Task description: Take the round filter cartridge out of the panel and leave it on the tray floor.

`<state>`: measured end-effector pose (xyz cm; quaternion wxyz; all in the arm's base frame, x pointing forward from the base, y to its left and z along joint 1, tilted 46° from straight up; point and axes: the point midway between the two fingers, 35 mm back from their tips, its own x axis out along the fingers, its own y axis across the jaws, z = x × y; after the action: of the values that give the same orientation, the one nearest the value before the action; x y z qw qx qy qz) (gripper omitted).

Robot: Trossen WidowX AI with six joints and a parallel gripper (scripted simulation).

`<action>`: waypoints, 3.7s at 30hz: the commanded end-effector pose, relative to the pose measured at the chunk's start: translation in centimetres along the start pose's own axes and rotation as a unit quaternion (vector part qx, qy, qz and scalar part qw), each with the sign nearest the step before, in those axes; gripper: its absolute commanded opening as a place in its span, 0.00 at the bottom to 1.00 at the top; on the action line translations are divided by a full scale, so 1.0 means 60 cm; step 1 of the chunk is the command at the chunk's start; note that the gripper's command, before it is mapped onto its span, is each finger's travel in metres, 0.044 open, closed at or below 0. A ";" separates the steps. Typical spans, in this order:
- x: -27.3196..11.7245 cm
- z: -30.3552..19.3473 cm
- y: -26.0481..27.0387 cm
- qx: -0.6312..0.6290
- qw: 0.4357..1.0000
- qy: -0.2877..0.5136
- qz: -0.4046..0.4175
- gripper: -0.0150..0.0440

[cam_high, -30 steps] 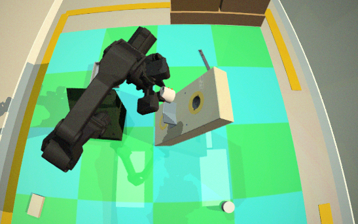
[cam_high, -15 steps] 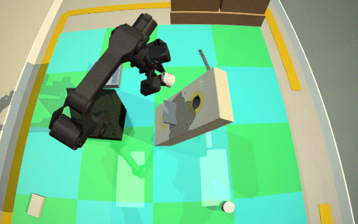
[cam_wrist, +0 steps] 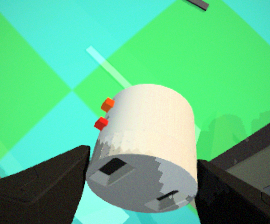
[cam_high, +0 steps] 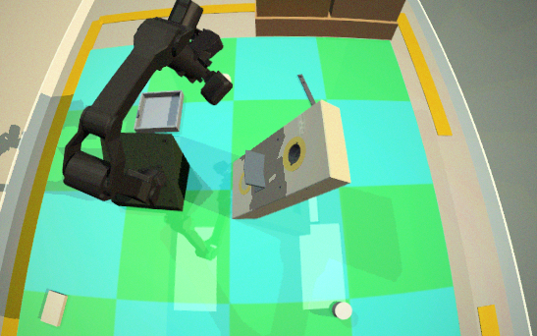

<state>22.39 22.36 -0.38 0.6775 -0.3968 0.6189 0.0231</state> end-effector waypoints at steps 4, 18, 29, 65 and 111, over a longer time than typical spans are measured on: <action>-0.011 -0.013 0.111 -0.156 0.984 -0.014 0.083 0.25; 0.004 -0.059 0.198 -0.253 0.957 -0.023 0.137 0.25; 0.052 -0.167 0.290 -0.354 0.914 -0.023 0.196 0.25; 0.216 -0.366 0.339 -0.465 0.848 -0.014 0.255 0.25; 0.126 -0.316 0.342 -0.465 0.848 -0.012 0.254 1.00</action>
<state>-2.14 22.13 -15.78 0.3913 -0.4947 0.6064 0.4842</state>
